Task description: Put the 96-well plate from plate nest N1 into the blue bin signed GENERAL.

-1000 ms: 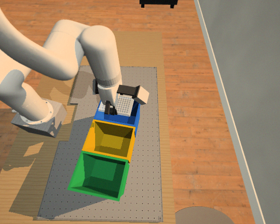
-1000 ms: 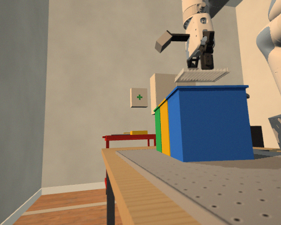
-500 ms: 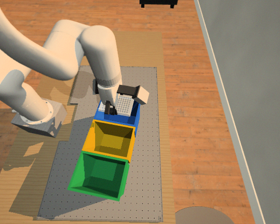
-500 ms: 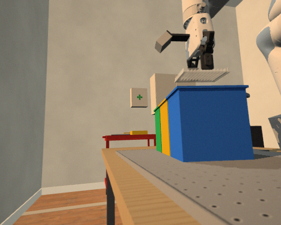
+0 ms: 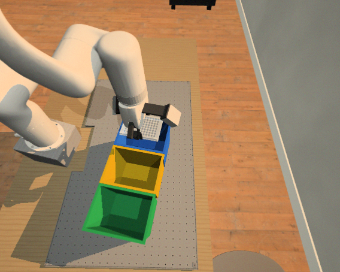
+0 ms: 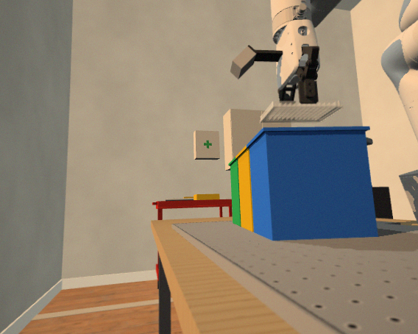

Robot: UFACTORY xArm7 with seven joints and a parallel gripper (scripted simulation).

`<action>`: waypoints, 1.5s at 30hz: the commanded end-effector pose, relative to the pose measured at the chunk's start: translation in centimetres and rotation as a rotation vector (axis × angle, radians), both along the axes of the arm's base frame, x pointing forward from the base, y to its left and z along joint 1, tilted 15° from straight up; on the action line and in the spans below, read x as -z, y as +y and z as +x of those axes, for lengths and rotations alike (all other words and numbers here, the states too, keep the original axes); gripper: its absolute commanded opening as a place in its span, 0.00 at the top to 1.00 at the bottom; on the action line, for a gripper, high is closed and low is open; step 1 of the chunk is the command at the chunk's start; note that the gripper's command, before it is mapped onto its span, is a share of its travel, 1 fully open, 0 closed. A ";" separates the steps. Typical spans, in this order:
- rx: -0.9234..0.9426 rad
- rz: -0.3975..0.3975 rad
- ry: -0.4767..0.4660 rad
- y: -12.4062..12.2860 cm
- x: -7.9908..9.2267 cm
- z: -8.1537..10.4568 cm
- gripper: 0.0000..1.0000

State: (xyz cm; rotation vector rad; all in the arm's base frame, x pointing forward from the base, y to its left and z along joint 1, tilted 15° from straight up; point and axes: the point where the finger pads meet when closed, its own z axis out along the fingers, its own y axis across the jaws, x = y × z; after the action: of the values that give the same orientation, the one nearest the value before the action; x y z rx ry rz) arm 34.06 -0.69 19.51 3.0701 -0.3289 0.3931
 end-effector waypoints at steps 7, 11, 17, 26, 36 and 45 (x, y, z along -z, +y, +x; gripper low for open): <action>0.000 0.000 -0.003 -0.1 1.4 0.5 1.00; 0.000 0.000 -0.003 -0.1 1.6 0.5 1.00; 0.000 0.000 -0.003 -0.1 1.6 0.5 1.00; 0.000 0.000 -0.003 -0.1 1.6 0.5 1.00; 0.000 0.000 -0.003 -0.1 1.7 0.5 1.00; 0.000 0.000 -0.003 -0.1 1.8 0.6 1.00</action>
State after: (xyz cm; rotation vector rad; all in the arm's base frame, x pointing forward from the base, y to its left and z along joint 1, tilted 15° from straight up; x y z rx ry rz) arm 34.50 -0.77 17.60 3.0702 -0.3290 0.3917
